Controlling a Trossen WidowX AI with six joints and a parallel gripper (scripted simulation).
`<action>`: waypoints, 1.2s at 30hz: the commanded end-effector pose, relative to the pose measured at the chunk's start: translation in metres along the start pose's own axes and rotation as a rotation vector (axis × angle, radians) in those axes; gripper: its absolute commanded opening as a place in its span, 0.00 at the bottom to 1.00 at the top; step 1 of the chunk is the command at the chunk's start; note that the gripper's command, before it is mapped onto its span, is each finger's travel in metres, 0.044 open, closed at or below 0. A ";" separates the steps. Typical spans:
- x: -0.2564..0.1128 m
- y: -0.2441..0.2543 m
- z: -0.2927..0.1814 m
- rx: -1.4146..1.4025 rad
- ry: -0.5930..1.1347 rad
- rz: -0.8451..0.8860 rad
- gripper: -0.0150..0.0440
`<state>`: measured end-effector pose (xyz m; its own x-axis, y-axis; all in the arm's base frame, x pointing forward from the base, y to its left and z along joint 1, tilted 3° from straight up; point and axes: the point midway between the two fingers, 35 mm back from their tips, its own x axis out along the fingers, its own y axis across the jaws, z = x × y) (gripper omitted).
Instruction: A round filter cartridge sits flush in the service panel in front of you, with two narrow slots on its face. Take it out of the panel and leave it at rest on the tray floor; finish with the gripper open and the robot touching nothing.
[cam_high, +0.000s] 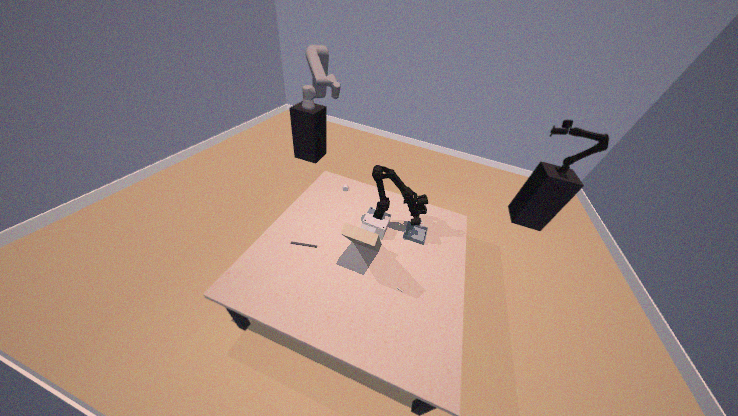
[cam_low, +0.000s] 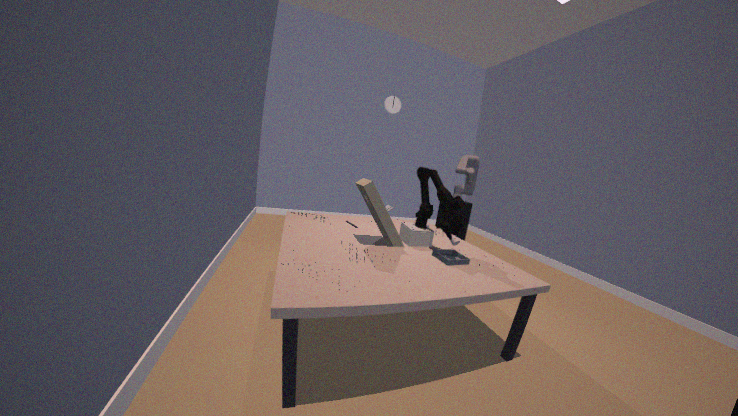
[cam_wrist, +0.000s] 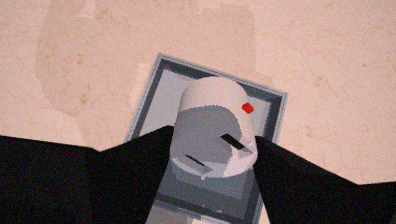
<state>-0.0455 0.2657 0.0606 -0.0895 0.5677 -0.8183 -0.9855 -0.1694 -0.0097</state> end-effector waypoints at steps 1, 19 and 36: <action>0.012 0.001 -0.006 0.003 0.002 -0.003 0.25; 0.061 0.001 -0.039 0.003 0.004 -0.003 0.25; 0.058 0.001 -0.037 -0.002 0.011 0.001 0.92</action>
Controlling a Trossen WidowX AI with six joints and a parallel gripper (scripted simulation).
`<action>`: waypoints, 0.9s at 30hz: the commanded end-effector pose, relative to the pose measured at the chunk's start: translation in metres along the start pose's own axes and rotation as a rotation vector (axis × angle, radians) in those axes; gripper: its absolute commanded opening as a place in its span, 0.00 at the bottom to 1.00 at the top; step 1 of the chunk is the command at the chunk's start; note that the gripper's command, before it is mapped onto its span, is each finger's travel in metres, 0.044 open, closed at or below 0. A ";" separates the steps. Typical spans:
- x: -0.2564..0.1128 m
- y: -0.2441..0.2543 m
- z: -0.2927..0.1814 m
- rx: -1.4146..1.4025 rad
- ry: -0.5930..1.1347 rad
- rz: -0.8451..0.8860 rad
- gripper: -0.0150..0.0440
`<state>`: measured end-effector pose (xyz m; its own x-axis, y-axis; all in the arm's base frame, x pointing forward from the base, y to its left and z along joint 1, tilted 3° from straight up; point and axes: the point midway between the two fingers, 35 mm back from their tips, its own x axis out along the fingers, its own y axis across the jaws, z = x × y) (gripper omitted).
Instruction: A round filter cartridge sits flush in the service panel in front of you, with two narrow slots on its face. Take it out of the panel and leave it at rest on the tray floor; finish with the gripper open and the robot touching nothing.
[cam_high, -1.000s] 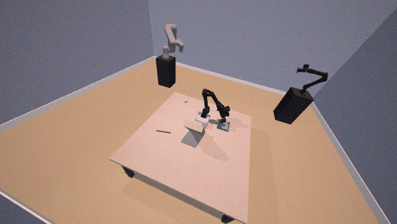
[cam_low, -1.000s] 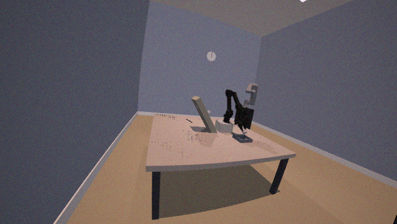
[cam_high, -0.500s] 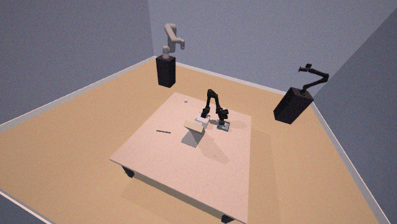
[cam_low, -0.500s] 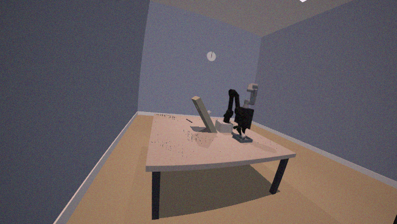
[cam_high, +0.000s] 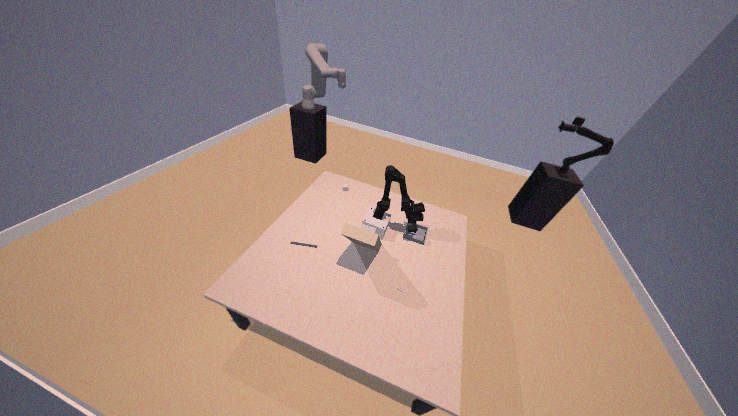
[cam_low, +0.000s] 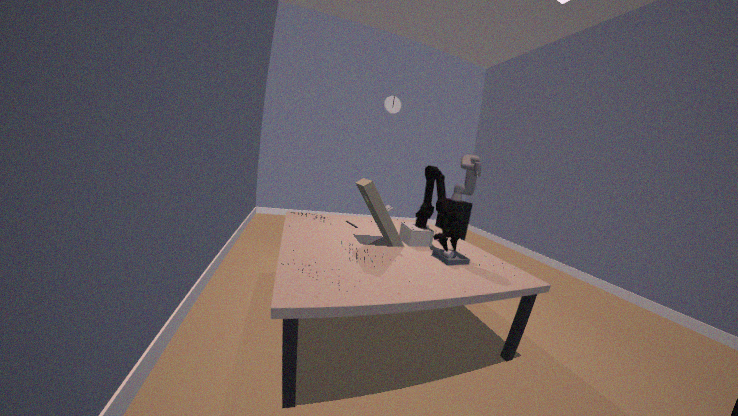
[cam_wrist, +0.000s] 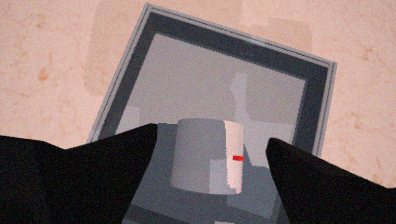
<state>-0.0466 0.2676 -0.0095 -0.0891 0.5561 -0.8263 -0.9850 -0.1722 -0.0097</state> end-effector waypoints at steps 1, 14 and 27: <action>0.000 0.000 0.001 0.000 -0.003 0.000 0.97; -0.062 0.000 0.036 0.000 -0.001 0.000 1.00; -0.049 0.000 0.030 -0.001 0.000 0.001 1.00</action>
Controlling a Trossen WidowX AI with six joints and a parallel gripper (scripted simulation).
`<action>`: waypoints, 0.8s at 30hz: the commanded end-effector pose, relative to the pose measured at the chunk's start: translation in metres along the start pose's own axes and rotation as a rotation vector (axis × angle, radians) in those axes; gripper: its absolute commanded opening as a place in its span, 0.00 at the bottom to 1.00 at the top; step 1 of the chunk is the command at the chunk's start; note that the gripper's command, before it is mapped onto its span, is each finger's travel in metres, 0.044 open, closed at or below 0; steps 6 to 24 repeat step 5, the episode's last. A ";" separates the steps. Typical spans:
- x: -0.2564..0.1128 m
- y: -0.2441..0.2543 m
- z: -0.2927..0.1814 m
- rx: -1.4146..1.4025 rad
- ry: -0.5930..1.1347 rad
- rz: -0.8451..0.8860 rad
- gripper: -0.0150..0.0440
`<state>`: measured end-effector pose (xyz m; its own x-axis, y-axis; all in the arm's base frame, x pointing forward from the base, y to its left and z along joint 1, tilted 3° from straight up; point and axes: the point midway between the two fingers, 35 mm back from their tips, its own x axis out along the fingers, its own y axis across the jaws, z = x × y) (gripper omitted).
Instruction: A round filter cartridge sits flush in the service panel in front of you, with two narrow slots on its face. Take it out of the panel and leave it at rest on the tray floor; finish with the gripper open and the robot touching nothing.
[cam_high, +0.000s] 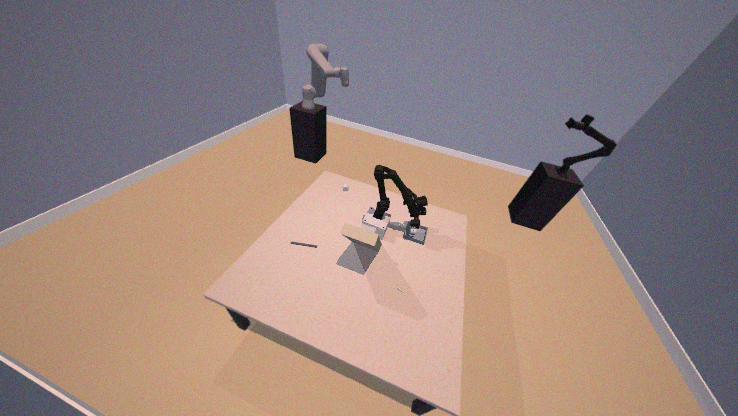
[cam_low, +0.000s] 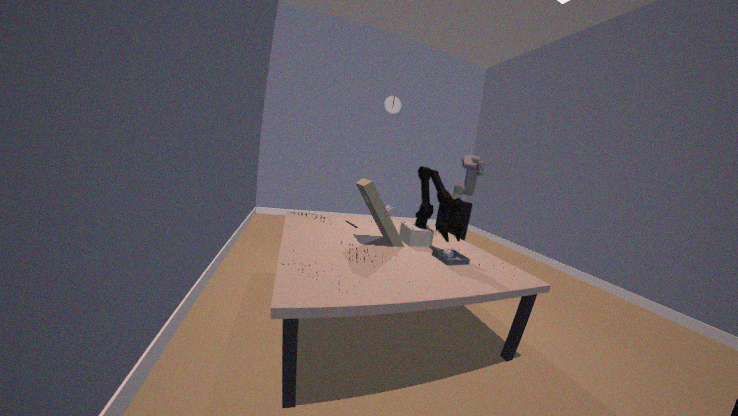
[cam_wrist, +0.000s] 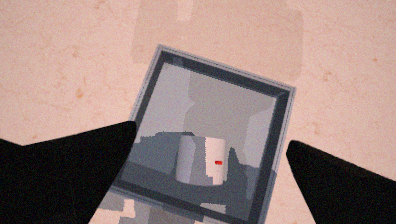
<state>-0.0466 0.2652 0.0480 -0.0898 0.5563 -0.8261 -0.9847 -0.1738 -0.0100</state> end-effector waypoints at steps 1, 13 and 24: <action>0.000 0.000 0.000 0.000 0.000 0.000 1.00; 0.000 0.000 0.000 0.000 0.000 0.000 1.00; 0.000 0.000 0.000 0.000 0.000 0.000 1.00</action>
